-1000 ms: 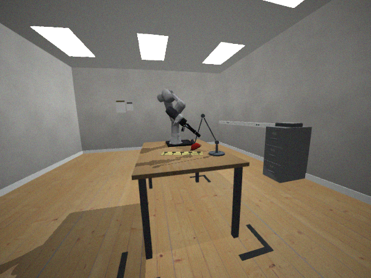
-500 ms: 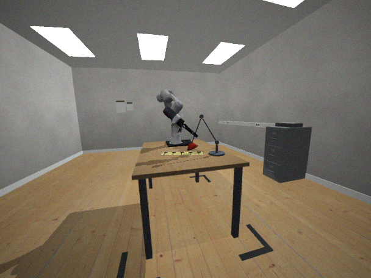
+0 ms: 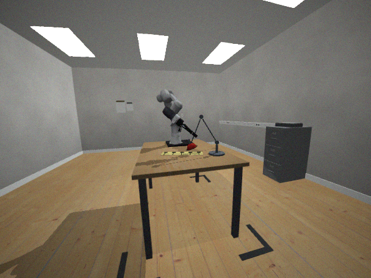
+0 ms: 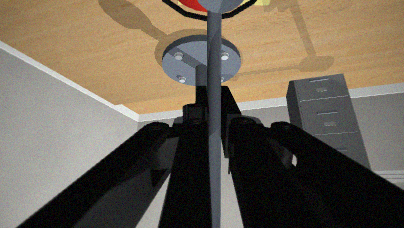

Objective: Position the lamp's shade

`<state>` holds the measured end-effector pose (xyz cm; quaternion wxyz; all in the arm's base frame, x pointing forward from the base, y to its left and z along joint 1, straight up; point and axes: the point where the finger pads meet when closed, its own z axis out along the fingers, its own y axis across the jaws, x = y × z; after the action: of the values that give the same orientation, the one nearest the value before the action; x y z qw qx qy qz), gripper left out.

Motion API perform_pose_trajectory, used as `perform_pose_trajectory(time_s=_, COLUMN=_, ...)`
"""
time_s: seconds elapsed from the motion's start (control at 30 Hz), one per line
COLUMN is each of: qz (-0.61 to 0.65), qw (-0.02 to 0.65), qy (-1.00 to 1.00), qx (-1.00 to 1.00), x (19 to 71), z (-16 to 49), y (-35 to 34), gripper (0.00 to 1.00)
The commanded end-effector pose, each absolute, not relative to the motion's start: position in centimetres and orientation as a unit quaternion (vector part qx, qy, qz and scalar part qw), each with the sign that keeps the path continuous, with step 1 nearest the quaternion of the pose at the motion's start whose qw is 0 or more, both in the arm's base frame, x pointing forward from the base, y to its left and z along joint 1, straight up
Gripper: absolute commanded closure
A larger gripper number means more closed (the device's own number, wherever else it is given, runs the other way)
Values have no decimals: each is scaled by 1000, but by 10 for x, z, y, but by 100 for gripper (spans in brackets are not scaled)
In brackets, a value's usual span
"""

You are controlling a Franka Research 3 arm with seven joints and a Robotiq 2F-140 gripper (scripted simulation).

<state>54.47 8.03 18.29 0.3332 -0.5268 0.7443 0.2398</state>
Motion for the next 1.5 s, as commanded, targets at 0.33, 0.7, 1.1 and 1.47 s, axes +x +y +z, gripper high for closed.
perform_pose_trajectory(time_s=0.33, qz=234, qw=337, qy=746, qx=-525, x=549, z=184, y=73, gripper=90)
perform_pose_trajectory(time_s=0.7, qz=234, qw=337, qy=746, qx=-525, x=550, z=184, y=74, gripper=90)
perform_pose_trajectory(time_s=1.1, qz=234, qw=337, qy=746, qx=-525, x=549, z=184, y=74, gripper=90)
perform_pose_trajectory(time_s=1.47, qz=234, qw=337, qy=746, qx=-525, x=549, z=184, y=74, gripper=90)
